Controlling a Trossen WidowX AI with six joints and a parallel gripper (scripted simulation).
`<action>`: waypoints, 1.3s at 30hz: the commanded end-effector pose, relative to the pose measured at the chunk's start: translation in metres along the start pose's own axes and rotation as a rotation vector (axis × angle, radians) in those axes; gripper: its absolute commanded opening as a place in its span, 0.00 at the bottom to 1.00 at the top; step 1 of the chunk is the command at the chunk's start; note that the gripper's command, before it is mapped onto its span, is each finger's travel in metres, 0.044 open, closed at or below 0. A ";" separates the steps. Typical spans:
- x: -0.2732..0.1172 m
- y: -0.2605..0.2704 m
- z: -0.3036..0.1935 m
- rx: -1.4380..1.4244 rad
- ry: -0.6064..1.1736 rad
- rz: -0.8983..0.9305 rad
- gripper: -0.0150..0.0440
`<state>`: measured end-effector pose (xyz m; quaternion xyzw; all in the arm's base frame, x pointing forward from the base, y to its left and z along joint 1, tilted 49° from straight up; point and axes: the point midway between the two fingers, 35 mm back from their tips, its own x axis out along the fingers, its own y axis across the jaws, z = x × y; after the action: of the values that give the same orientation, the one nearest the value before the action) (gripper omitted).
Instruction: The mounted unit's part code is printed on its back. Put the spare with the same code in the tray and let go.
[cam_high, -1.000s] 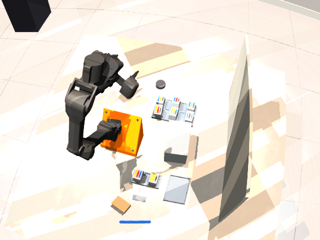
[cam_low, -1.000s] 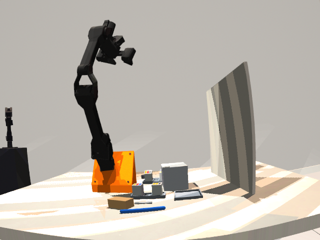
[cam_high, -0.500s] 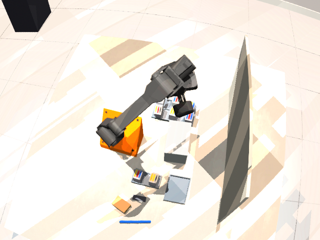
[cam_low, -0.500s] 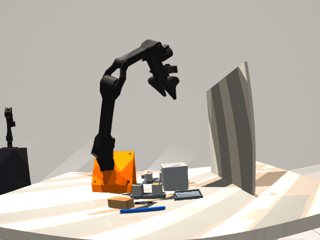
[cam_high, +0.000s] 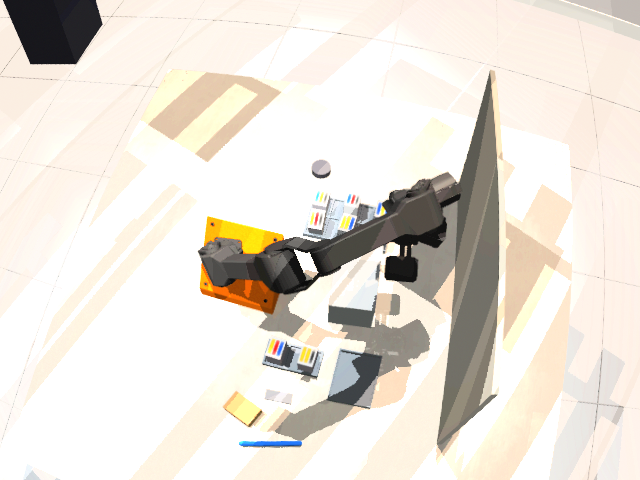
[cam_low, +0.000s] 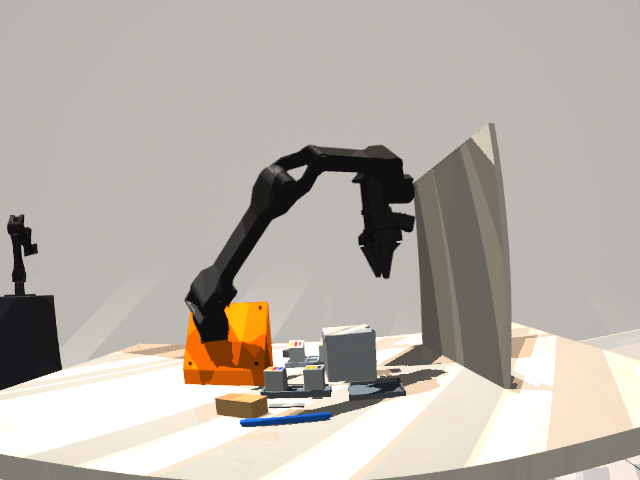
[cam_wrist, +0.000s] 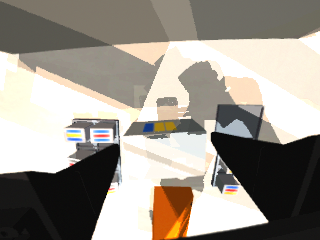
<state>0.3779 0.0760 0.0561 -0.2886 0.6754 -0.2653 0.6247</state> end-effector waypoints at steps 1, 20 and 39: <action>0.006 -0.004 0.002 0.029 0.009 -0.025 1.00; 0.007 -0.001 0.002 0.010 0.009 -0.024 1.00; 0.067 0.158 -0.113 -1.382 0.041 0.005 1.00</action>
<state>0.2555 0.1351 -0.0923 -0.6076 0.7093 0.2008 0.2957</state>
